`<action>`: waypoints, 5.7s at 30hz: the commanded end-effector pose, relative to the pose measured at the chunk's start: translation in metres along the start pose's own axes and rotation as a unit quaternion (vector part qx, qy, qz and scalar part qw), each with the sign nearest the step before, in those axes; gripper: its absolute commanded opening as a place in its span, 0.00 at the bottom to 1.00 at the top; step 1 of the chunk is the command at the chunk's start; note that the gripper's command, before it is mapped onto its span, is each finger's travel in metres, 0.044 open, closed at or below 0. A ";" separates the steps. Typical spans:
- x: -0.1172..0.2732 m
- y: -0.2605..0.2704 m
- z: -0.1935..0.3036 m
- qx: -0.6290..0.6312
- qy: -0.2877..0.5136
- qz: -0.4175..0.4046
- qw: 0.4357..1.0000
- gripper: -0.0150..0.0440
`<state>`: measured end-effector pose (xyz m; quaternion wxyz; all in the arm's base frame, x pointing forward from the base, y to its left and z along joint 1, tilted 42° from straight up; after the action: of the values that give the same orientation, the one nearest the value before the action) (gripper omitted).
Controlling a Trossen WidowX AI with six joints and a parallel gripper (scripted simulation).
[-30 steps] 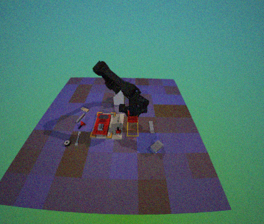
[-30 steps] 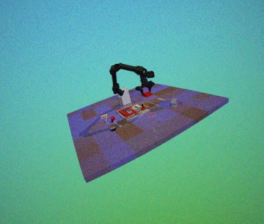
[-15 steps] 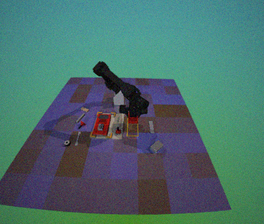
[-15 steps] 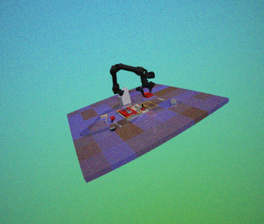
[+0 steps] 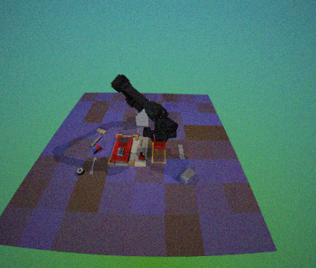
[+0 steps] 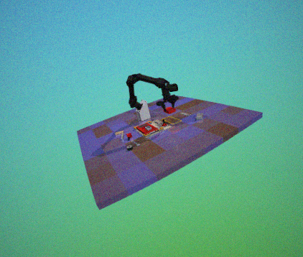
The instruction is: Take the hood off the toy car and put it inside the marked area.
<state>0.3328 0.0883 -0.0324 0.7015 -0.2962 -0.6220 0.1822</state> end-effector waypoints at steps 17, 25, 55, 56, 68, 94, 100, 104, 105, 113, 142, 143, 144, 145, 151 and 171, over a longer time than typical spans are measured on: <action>-0.016 0.000 0.000 0.003 0.000 0.002 1.000 0.25; -0.022 0.000 0.000 0.003 0.000 0.002 1.000 0.25; -0.045 -0.001 0.001 0.002 0.000 0.003 1.000 0.25; -0.046 -0.001 0.001 0.002 0.000 0.003 1.000 0.25; -0.055 -0.002 0.002 0.002 0.000 0.003 1.000 0.25; -0.067 -0.002 0.002 0.002 0.000 0.004 1.000 0.25; -0.070 -0.002 0.002 0.002 0.000 0.004 1.000 0.25; -0.072 -0.002 0.002 0.002 0.000 0.004 1.000 0.25; -0.073 -0.002 0.002 0.002 0.000 0.004 1.000 0.25; -0.077 -0.003 0.002 0.002 0.000 0.004 1.000 0.25; -0.003 0.000 0.002 0.000 0.001 0.004 1.000 1.00; -0.003 0.000 0.002 0.000 0.001 0.004 1.000 1.00; -0.003 0.000 0.002 0.000 0.001 0.004 1.000 1.00; -0.003 0.000 0.002 0.000 0.001 0.004 1.000 1.00; -0.003 0.000 0.002 0.000 0.001 0.004 1.000 1.00; -0.003 0.000 0.002 0.000 0.001 0.004 1.000 1.00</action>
<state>0.3300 0.0864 -0.0349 0.7010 -0.2972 -0.6206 0.1876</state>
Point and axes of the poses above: the point midway between the two fingers, 35 mm back from their tips, its own x axis back along the fingers, its own y axis across the jaws, z = x × y, the point moved 8 cm from there along x, back along the fingers, and after that the axes turned 4 degrees about x, right-handed, at the moved point
